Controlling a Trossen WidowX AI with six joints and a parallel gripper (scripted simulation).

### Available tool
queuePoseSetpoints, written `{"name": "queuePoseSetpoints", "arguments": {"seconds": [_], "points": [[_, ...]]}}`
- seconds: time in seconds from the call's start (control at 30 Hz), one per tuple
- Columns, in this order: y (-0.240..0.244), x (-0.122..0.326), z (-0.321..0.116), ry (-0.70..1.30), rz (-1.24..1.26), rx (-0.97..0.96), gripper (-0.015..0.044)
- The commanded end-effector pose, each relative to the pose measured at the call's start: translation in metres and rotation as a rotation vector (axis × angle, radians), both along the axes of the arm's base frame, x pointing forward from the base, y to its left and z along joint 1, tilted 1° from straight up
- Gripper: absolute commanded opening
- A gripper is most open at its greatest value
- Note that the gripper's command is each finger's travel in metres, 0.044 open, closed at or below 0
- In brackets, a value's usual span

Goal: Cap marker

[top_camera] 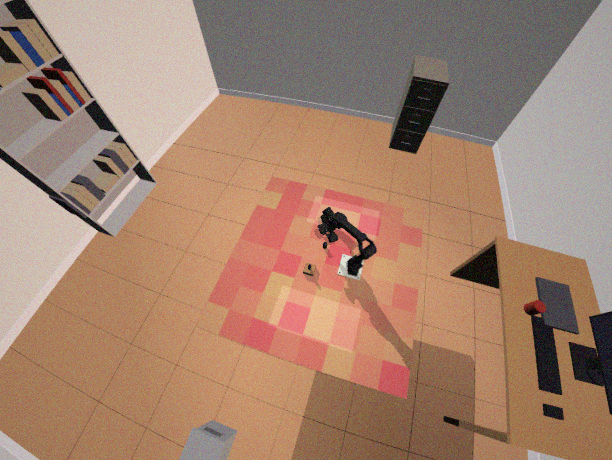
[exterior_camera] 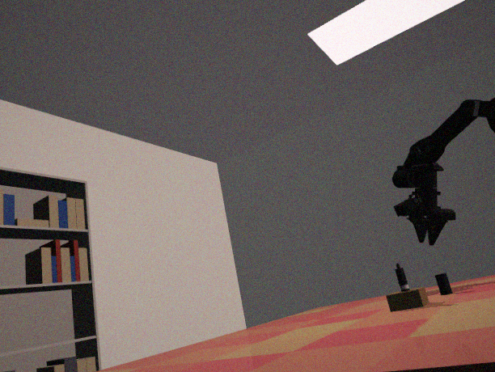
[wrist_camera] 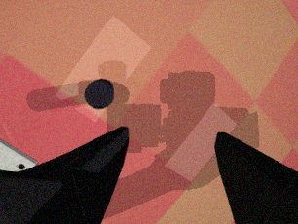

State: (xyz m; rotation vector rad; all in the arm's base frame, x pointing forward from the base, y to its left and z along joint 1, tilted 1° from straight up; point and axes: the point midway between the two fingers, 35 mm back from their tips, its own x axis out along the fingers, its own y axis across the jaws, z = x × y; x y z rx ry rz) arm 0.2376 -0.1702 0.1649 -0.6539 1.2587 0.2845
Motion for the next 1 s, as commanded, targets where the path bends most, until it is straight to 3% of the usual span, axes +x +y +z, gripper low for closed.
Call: {"name": "queuePoseSetpoints", "arguments": {"seconds": [0.0, 0.3, 0.47, 0.97], "points": [[0.040, -0.012, -0.019, 0.326, 0.260, 0.109, 0.0246], [0.042, -0.008, -0.019, 0.326, 0.260, 0.109, 0.0246], [0.042, -0.007, -0.052, 0.326, 0.260, 0.109, 0.0246], [0.041, -0.006, -0.073, 0.326, 0.260, 0.109, 0.0246]]}}
